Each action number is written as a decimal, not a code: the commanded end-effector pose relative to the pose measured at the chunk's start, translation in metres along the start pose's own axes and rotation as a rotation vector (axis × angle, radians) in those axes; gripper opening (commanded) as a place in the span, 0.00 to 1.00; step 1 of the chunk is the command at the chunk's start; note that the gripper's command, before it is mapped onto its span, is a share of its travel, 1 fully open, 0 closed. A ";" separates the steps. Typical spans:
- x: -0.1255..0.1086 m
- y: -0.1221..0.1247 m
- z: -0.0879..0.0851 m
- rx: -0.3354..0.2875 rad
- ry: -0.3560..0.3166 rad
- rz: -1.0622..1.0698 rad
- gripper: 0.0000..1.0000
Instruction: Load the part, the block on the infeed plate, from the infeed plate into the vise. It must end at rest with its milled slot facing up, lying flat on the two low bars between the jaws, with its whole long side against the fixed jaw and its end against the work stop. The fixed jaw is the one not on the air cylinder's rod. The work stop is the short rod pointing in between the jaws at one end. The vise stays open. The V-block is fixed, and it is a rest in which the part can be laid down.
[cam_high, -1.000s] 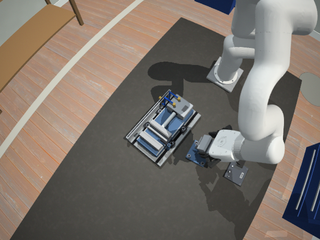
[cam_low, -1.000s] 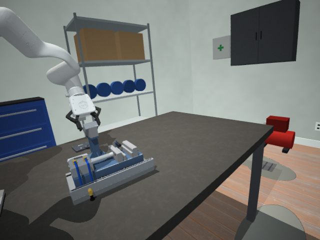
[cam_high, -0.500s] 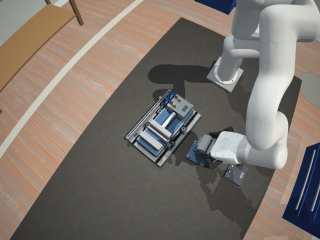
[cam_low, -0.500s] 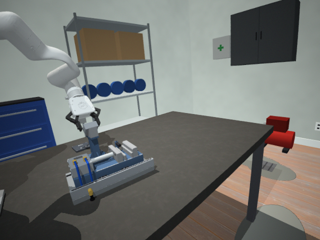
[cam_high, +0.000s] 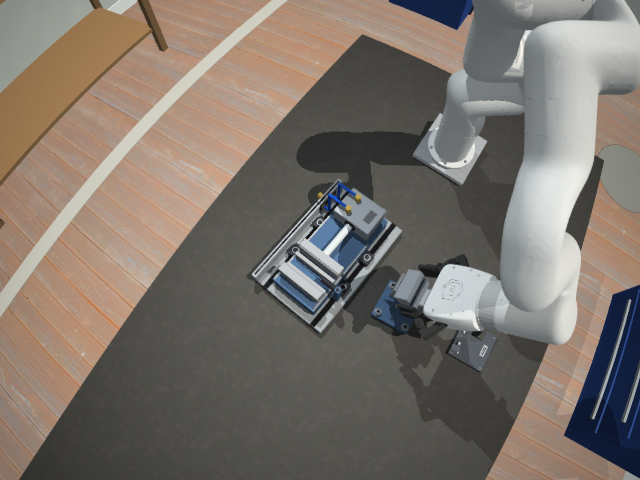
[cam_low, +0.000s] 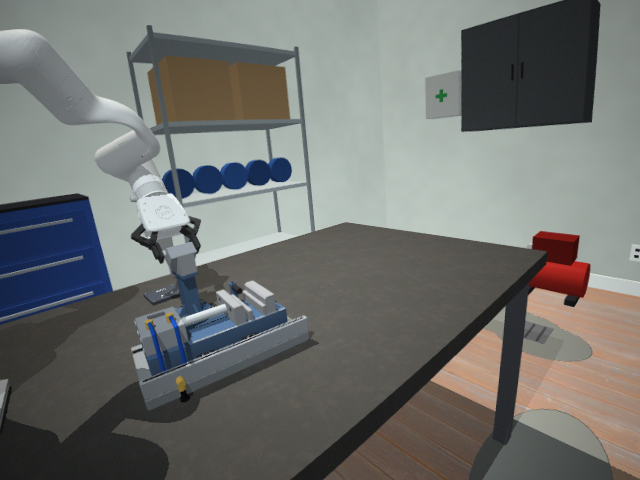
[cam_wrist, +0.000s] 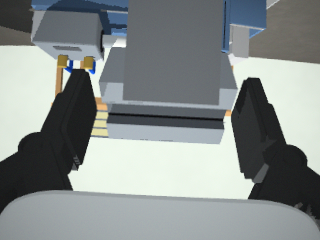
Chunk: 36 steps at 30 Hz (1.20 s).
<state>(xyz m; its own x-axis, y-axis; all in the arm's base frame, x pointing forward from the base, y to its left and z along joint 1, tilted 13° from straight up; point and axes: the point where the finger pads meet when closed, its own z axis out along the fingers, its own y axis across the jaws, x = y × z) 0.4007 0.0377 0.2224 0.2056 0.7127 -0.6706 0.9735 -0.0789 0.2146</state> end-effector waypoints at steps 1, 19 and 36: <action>0.000 0.001 -0.001 -0.002 -0.015 0.002 0.89; 0.000 0.001 -0.001 -0.002 -0.043 0.003 0.89; 0.000 0.001 -0.001 -0.002 -0.046 0.003 0.89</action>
<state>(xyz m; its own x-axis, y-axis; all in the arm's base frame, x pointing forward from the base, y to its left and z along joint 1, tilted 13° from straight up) 0.4008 0.0381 0.2221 0.2104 0.6782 -0.7041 0.9735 -0.0793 0.2145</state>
